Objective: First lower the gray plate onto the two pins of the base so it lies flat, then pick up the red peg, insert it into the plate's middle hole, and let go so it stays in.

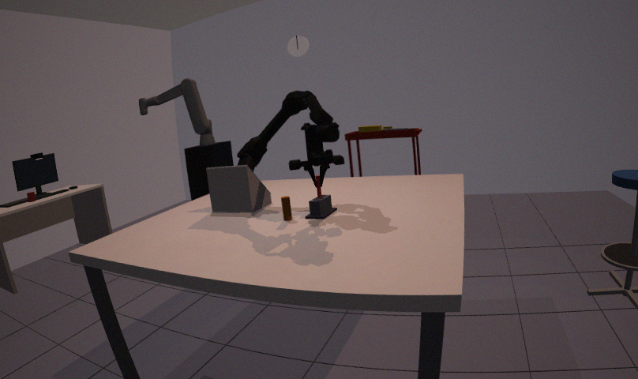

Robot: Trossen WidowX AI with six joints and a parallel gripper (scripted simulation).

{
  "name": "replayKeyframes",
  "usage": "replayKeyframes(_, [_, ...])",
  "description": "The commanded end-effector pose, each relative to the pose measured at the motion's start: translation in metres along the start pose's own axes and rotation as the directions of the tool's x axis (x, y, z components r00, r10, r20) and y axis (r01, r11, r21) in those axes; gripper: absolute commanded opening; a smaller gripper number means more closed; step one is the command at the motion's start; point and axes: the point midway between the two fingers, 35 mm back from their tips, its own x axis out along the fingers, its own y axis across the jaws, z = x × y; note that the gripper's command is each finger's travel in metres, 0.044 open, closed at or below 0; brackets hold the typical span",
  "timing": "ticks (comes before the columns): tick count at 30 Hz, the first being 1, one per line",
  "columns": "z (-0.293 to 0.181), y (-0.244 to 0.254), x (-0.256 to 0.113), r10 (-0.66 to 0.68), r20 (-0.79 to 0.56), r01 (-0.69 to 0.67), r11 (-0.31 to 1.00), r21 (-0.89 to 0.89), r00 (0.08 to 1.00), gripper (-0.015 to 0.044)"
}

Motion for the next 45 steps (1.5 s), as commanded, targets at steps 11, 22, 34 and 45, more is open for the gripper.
replayKeyframes(11, [0.0, 0.0, 0.001, -0.001, -0.001, 0.001, 1.0, 0.001, 1.0, 0.0])
replayKeyframes(22, [0.0, 0.0, 0.001, -0.001, -0.001, 0.001, 1.0, 0.001, 1.0, 0.015])
replayKeyframes(34, [0.001, -0.001, -0.005, 0.004, -0.003, -0.004, 1.0, 0.009, 1.0, 0.015])
replayKeyframes(45, [0.001, -0.002, -0.011, 0.004, -0.003, -0.004, 1.0, 0.009, 1.0, 0.015])
